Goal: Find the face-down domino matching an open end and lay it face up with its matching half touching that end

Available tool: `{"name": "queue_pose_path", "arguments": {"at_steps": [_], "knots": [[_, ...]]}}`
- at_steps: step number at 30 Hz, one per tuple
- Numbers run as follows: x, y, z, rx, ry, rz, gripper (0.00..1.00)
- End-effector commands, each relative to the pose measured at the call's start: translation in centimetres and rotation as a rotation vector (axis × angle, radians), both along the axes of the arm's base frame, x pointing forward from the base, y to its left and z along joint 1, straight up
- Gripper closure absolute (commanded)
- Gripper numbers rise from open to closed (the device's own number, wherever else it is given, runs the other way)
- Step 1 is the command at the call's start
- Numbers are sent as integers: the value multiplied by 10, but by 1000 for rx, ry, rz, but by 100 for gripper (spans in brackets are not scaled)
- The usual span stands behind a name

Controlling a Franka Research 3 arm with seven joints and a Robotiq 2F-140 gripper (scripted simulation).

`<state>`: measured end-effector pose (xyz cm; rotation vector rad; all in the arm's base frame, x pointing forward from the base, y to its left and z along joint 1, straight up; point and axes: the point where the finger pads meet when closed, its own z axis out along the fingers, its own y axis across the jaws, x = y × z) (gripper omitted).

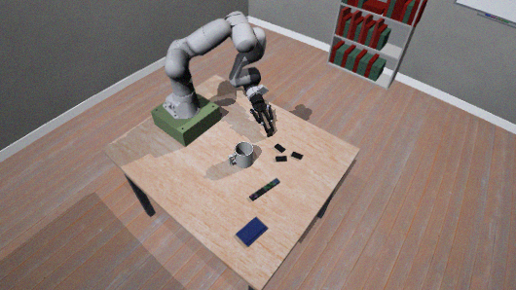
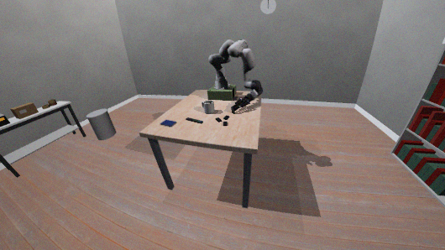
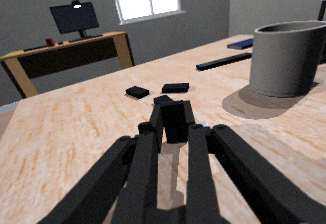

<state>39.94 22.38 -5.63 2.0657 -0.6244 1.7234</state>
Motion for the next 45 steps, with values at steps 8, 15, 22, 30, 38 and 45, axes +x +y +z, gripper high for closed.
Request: {"name": "queue_pose_path", "arguments": {"at_steps": [8, 15, 22, 30, 38, 45], "knots": [[1, 1, 1, 4, -8, 0, 77], [1, 1, 1, 4, -8, 0, 66], [1, 1, 1, 4, -8, 0, 66], [1, 1, 1, 4, -8, 0, 66], [1, 1, 1, 4, -8, 0, 66], [0, 2, 2, 4, -8, 0, 66]]}}
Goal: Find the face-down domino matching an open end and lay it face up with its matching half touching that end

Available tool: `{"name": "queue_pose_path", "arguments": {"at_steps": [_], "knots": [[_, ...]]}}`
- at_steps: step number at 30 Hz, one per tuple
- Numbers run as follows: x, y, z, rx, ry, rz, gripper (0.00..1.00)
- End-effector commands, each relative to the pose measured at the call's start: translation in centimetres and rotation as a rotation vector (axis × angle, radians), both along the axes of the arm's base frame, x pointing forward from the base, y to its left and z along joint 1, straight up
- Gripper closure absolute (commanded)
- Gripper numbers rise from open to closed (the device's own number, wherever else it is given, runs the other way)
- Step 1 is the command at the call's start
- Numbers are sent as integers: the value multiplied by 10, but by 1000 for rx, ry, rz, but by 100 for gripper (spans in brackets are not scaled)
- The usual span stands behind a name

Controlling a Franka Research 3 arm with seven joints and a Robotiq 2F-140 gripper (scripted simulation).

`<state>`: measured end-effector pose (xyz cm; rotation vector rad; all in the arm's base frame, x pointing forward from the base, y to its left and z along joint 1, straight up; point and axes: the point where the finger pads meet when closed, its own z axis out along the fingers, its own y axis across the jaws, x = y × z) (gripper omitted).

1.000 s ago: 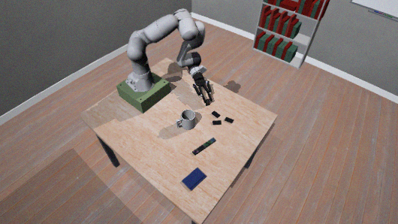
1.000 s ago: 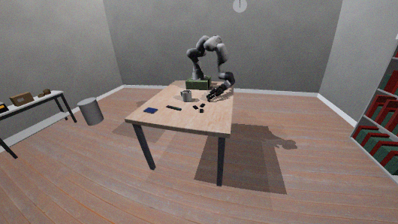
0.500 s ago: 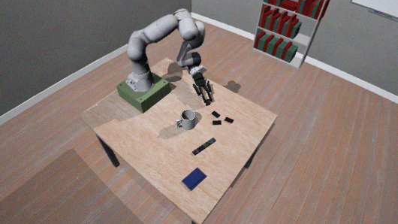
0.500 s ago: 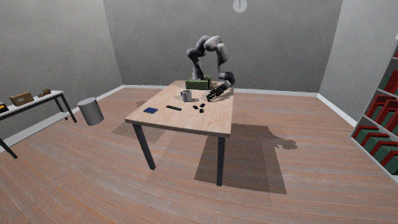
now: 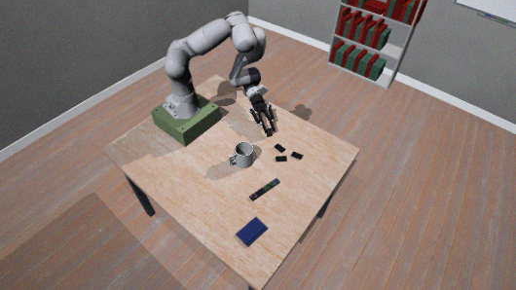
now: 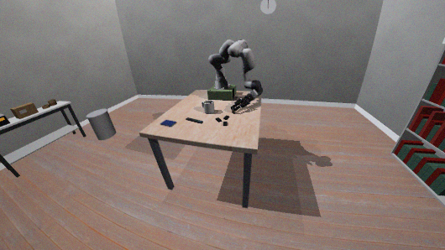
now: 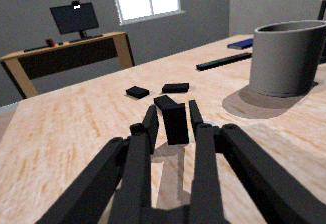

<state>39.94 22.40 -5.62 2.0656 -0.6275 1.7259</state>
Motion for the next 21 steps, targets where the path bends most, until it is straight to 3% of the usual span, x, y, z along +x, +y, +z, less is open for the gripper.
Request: {"name": "queue_pose_path", "arguments": {"at_steps": [1, 21], "knots": [[-1, 2, 3, 2, -6, 0, 66], [-45, 31, 48, 2, -6, 0, 66]]}}
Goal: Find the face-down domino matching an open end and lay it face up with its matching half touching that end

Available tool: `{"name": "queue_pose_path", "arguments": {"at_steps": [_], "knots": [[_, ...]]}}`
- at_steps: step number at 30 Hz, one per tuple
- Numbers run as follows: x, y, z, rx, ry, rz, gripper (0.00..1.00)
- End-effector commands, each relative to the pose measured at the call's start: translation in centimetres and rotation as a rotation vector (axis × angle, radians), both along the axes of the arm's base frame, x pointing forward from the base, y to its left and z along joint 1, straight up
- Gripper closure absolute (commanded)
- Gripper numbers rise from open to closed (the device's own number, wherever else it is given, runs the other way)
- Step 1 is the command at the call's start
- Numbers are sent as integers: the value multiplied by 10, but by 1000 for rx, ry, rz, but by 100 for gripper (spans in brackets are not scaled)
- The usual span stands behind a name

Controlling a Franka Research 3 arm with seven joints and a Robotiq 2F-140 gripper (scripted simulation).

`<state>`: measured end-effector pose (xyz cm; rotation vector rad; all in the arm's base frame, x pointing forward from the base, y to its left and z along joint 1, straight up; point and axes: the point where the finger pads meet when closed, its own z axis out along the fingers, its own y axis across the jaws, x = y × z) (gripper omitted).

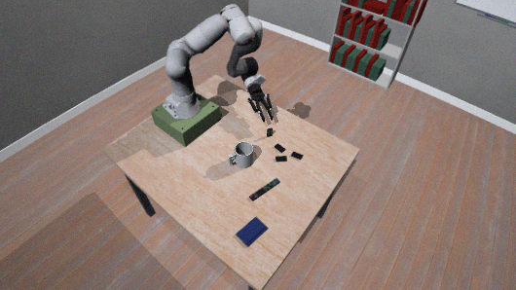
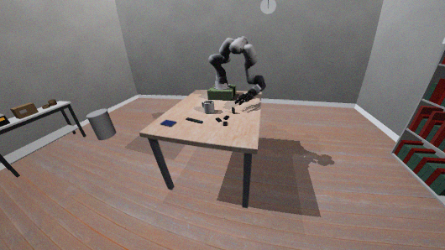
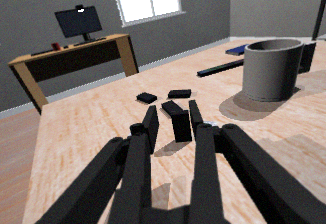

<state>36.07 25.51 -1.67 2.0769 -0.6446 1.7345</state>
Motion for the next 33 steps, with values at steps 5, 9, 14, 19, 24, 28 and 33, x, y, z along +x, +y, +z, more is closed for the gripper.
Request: {"name": "queue_pose_path", "arguments": {"at_steps": [5, 9, 14, 19, 24, 28, 33], "knots": [[-9, 2, 11, -17, 0, -4, 66], [-9, 2, 11, -17, 0, -4, 66], [-8, 2, 13, -17, 0, -3, 66], [-3, -1, 18, -16, 0, -3, 66], [8, -7, 30, -15, 0, -3, 66], [14, -10, 37, -15, 0, -2, 66], [33, -25, 60, -16, 0, -3, 66]]}}
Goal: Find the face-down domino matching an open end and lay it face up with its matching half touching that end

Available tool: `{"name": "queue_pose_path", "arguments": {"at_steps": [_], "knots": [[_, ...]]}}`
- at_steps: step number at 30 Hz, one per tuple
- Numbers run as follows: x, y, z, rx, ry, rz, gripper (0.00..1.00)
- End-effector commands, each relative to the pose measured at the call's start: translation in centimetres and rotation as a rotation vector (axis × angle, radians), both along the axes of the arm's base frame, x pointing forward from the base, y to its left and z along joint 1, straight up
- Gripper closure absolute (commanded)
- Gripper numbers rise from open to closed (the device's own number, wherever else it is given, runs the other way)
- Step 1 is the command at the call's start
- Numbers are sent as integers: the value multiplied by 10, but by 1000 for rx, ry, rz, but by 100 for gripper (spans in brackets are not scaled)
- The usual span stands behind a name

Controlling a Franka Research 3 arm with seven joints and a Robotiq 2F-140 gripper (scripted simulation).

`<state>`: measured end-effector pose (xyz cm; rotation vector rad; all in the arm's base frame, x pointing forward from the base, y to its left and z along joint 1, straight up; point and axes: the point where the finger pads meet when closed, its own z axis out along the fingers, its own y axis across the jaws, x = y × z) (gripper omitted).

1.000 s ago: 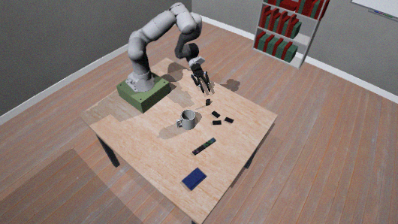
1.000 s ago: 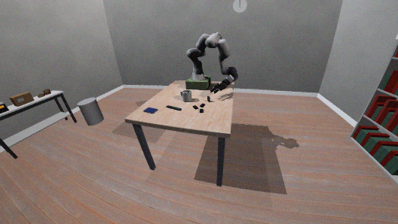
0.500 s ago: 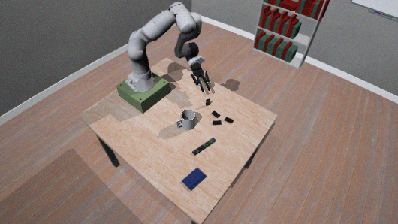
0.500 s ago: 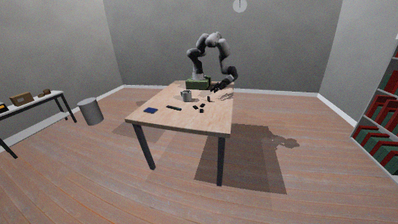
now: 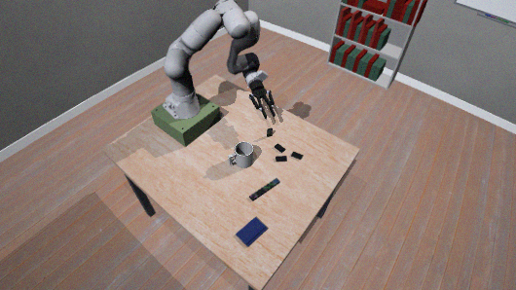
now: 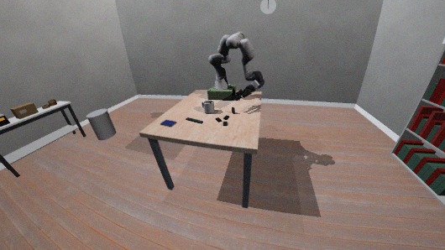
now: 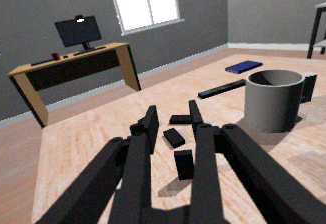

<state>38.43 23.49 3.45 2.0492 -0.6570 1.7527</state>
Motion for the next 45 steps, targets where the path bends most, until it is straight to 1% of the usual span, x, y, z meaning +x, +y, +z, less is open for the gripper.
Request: {"name": "queue_pose_path", "arguments": {"at_steps": [1, 2, 8, 10, 14, 20, 25, 27, 28, 31, 42, 44, 45], "knots": [[13, -8, 14, -11, 22, 9, 66], [16, -11, 17, -9, 28, 9, 66], [21, -14, 18, 58, 162, 30, 66], [21, -14, 18, 58, 162, 30, 66], [24, -15, 19, 112, 271, 50, 66], [30, -20, 19, 210, 467, 77, 66], [36, -22, 22, 293, 554, 76, 66], [36, -22, 22, 293, 554, 76, 66], [37, -23, 22, 318, 603, 81, 66], [40, -24, 24, 364, 666, 85, 66], [50, -30, 26, 522, 861, 81, 66], [50, -30, 26, 522, 861, 81, 66], [50, -30, 25, 544, 901, 89, 66]]}}
